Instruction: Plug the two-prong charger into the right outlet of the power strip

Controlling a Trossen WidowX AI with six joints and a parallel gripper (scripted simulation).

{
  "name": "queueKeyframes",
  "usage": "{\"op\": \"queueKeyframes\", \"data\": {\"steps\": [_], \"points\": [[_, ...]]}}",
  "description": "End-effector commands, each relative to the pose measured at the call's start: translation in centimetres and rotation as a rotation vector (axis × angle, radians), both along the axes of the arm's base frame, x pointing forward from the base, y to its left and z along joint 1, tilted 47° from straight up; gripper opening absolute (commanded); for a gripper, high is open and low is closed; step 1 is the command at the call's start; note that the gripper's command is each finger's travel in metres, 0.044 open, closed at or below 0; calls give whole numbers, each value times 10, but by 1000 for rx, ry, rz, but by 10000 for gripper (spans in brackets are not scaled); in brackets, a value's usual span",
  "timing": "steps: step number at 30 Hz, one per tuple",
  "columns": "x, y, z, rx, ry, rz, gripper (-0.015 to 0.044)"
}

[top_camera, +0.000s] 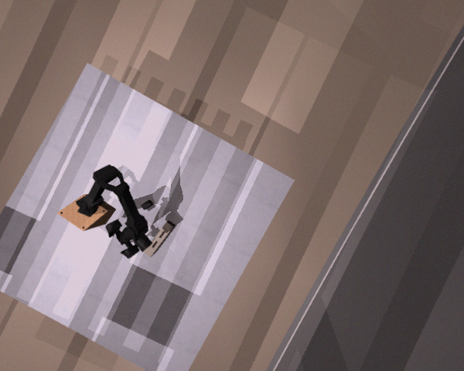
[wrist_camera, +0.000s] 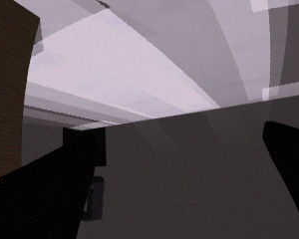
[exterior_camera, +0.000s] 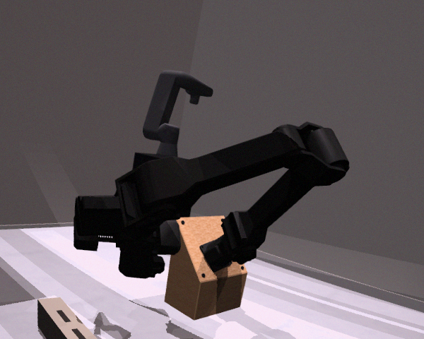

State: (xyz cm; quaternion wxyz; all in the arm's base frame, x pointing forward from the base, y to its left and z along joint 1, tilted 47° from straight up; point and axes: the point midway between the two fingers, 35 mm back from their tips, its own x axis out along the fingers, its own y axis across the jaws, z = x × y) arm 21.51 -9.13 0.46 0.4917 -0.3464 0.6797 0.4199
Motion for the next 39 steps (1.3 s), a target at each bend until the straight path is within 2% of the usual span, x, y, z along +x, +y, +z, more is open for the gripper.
{"op": "queueKeyframes", "data": {"steps": [1, 16, 31, 39], "points": [[6, 18, 7, 59, -68, -38, 440], [20, 95, 42, 367, -259, -155, 440], [12, 166, 90, 728, -347, -226, 440], [7, 176, 97, 791, -351, -233, 440]]}}
